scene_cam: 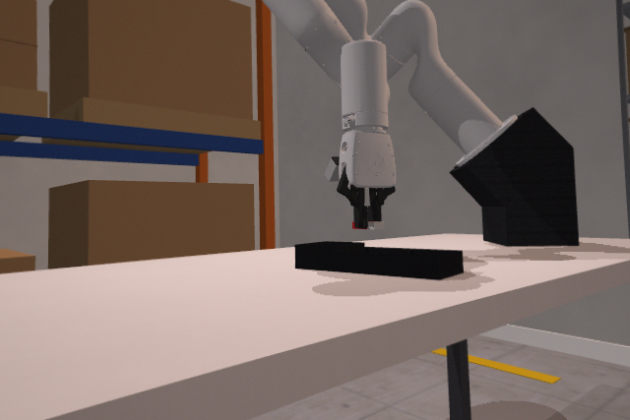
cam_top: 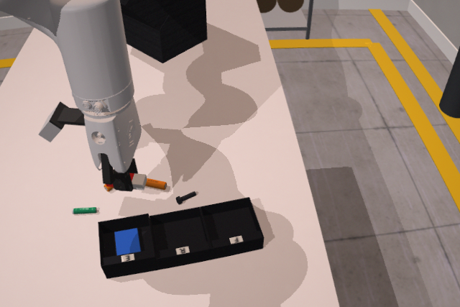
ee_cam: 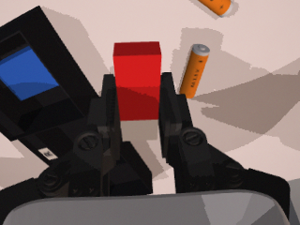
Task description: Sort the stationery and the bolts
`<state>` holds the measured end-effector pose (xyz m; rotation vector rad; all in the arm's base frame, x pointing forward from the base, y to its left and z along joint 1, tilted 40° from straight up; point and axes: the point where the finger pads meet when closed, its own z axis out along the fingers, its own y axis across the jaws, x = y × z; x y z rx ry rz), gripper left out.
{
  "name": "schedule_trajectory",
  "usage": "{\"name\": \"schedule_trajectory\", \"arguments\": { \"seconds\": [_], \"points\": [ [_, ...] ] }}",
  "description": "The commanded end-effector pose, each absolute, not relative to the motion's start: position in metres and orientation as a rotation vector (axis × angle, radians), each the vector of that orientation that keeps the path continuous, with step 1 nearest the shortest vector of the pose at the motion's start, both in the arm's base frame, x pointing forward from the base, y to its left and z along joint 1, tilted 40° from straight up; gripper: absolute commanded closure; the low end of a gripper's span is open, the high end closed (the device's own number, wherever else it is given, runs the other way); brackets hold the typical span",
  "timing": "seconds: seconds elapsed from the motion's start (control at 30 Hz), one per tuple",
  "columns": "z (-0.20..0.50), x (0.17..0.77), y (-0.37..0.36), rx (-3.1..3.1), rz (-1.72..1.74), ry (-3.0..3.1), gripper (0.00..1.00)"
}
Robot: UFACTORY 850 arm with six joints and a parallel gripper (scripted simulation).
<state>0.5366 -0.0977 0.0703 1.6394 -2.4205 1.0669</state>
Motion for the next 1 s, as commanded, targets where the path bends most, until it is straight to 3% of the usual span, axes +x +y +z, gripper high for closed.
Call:
{"name": "schedule_trajectory", "arguments": {
  "seconds": [0.0, 0.97],
  "points": [
    [0.071, 0.537, -0.097, 1.64, 1.068, -2.421, 1.0],
    [0.114, 0.625, -0.103, 1.961, 1.008, -2.027, 1.0]
  ]
}}
